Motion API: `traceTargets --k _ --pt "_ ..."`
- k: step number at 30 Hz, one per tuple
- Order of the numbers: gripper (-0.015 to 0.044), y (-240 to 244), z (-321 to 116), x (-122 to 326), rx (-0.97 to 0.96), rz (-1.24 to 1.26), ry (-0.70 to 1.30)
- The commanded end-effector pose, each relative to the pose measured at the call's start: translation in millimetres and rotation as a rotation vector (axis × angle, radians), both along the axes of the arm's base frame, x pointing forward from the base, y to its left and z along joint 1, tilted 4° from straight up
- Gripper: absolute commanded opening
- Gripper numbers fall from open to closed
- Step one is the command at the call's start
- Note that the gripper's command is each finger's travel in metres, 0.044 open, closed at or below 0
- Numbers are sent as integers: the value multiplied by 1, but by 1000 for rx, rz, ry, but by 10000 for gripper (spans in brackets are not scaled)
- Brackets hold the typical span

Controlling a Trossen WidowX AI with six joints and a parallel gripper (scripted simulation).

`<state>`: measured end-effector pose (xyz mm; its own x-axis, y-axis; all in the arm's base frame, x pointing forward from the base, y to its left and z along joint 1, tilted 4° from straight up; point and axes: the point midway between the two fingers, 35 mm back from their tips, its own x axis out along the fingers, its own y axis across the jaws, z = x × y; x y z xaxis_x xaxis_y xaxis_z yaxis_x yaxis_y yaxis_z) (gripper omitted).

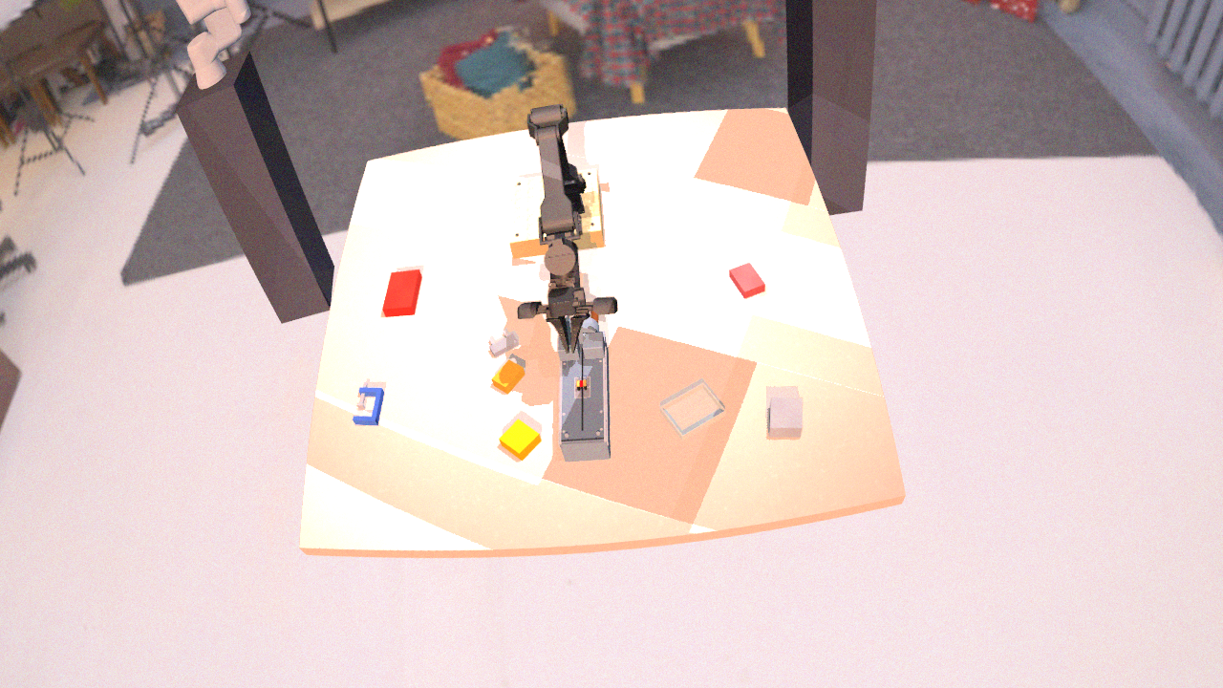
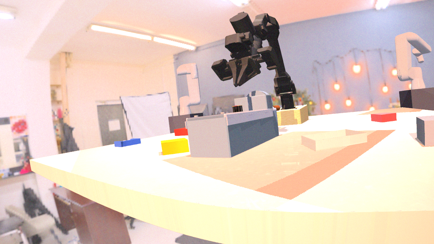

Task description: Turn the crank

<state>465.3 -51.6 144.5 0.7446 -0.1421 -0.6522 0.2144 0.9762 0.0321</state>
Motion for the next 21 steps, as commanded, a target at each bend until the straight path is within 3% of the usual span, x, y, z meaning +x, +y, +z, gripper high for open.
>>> traceTargets --k 1,16,21 --pt "0 0 0 0 0 0 0" --pt "0 0 0 0 1 0 0" --pt "131 0 0 0 1 0 0"
